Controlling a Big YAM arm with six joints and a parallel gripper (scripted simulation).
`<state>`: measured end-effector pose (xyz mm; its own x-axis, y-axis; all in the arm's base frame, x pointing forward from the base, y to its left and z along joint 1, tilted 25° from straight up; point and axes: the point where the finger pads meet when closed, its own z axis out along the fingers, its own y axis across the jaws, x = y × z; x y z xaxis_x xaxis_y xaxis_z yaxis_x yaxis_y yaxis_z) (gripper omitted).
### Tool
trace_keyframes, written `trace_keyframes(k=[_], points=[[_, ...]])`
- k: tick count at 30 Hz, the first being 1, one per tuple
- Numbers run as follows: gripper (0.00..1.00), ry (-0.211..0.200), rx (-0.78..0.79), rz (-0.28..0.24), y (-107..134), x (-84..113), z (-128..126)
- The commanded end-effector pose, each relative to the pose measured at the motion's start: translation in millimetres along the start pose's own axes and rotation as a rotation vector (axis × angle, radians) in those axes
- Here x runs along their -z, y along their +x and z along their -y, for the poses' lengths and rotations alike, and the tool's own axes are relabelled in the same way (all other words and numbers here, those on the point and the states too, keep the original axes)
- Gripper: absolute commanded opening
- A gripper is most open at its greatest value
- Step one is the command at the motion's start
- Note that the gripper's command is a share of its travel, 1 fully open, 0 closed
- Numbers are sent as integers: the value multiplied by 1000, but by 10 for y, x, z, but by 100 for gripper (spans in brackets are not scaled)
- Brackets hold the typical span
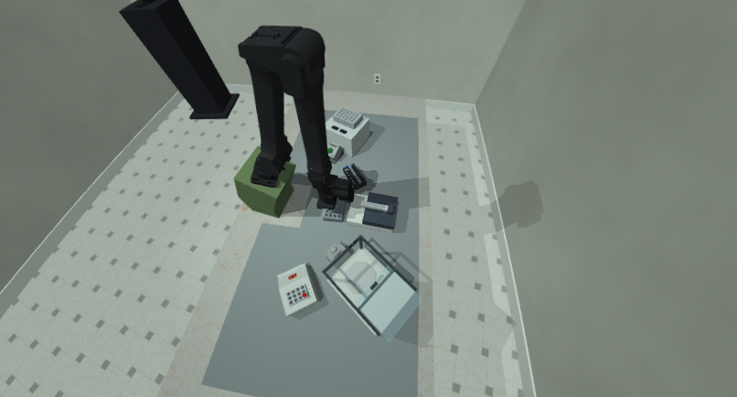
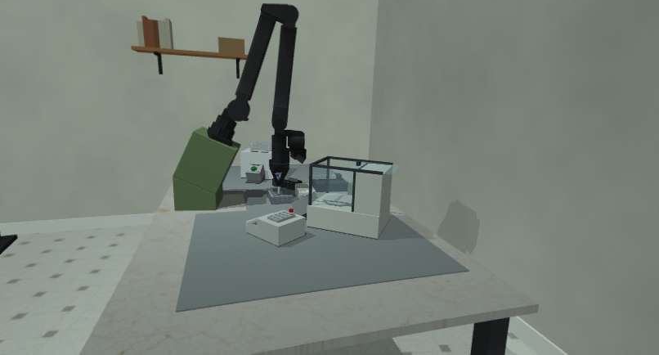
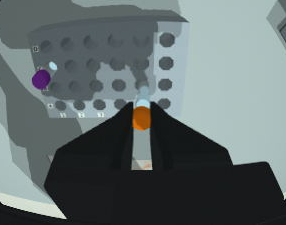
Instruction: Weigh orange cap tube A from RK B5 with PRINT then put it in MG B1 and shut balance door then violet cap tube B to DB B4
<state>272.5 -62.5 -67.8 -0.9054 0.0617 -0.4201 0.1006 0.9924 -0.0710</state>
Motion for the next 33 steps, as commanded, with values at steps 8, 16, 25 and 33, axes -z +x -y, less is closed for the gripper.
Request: trace_keyframes(k=[8, 16, 25, 33], points=[[9, 0, -1, 5, 0, 20, 8], [9, 0, -1, 5, 1, 20, 10], [9, 0, -1, 5, 3, 20, 12], [9, -2, -1, 1, 24, 76, -100]])
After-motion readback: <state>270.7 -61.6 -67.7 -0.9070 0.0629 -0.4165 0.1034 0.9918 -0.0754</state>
